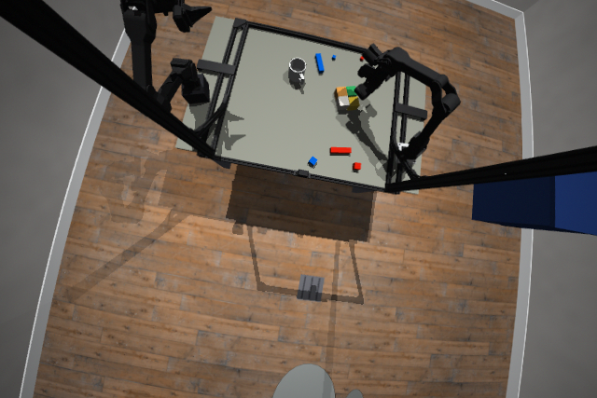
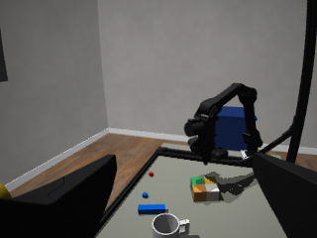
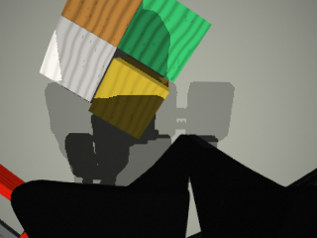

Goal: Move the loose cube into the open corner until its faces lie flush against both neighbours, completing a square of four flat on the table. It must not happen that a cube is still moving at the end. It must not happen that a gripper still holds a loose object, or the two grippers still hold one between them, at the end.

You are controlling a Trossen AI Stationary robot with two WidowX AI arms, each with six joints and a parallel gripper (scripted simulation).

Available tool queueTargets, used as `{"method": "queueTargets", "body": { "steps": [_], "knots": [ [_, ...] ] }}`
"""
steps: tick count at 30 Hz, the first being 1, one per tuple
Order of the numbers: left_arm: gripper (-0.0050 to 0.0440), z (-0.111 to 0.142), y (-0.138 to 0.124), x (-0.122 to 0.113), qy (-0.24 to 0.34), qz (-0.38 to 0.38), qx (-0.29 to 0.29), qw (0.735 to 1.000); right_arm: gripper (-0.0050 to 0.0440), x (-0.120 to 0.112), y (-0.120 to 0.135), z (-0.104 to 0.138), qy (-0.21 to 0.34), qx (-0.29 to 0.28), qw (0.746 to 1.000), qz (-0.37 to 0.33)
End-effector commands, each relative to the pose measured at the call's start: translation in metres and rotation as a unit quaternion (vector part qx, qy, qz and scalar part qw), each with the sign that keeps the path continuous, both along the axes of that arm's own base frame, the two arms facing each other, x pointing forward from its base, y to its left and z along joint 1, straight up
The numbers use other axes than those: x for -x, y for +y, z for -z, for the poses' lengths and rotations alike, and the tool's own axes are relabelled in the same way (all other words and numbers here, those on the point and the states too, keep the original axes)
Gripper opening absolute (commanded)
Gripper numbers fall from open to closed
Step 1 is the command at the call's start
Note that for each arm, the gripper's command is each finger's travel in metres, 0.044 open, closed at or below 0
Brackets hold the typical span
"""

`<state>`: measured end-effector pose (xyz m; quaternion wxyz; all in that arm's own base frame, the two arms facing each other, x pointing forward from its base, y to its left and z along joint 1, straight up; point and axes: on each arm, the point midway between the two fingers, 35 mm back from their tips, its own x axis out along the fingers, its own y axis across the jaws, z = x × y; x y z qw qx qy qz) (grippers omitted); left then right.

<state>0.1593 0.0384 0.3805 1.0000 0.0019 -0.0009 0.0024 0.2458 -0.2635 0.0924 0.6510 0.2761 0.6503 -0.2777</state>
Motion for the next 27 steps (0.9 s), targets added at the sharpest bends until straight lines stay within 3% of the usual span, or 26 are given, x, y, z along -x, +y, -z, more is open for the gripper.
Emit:
{"method": "queueTargets", "body": {
  "steps": [1, 6, 8, 11, 27],
  "knots": [
    [0.04, 0.0, -0.001, 0.0, 0.0, 0.002, 0.002, 1.0, 0.0, -0.02, 0.001, -0.01, 0.002, -0.003, 0.992, -0.129],
    [0.04, 0.0, -0.001, 0.0, 0.0, 0.002, 0.002, 1.0, 0.0, -0.043, 0.004, -0.026, 0.001, -0.002, 0.959, -0.284],
    [0.04, 0.0, -0.001, 0.0, 0.0, 0.002, 0.002, 1.0, 0.0, -0.043, 0.004, -0.026, 0.001, -0.002, 0.959, -0.284],
    [0.04, 0.0, -0.001, 0.0, 0.0, 0.002, 0.002, 1.0, 0.0, -0.055, 0.007, -0.034, 0.0, -0.001, 0.922, -0.386],
    [0.04, 0.0, -0.001, 0.0, 0.0, 0.002, 0.002, 1.0, 0.0, -0.055, 0.009, -0.034, 0.0, -0.001, 0.92, -0.393]
  ]
}}
